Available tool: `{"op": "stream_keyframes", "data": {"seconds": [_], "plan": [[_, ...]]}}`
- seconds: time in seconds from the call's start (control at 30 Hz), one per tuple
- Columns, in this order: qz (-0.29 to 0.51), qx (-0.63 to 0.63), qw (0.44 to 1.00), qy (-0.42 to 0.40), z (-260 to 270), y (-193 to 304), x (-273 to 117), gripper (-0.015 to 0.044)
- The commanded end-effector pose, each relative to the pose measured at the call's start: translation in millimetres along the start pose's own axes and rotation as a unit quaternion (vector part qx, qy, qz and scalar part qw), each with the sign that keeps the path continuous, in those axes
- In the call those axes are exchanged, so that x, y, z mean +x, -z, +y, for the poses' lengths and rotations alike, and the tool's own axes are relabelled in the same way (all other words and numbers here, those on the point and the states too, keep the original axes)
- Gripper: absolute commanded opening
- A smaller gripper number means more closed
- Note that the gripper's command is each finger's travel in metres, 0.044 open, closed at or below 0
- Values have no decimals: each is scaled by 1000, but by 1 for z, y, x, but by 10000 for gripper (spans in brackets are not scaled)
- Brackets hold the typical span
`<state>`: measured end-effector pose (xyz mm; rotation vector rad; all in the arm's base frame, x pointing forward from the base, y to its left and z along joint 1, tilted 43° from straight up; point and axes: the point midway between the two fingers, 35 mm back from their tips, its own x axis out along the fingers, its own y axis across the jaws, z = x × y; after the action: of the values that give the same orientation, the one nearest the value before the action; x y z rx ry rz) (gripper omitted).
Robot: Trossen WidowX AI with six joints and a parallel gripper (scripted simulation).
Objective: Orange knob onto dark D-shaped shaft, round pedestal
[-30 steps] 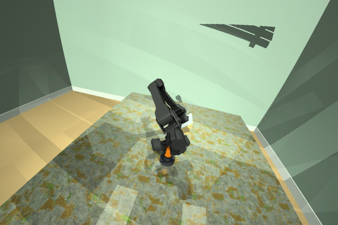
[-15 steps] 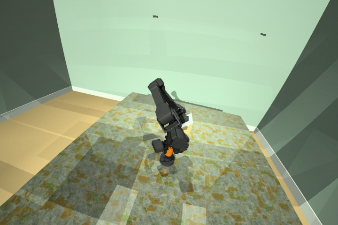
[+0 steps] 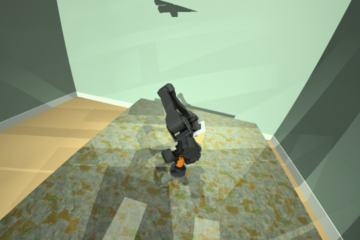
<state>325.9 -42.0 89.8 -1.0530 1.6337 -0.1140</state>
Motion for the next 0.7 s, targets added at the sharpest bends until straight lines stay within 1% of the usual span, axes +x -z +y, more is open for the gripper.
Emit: {"op": "stream_keyframes", "data": {"seconds": [0.0, 0.23, 0.43, 0.67], "plan": [[-2, 0, 1000, 1, -1, -1, 0, 0], [-2, -5, 1000, 1, -1, -3, -4, 0], [-2, -100, 995, 1, -3, -4, -6, 0], [-2, -105, 994, 2, -6, -5, -5, 0]]}}
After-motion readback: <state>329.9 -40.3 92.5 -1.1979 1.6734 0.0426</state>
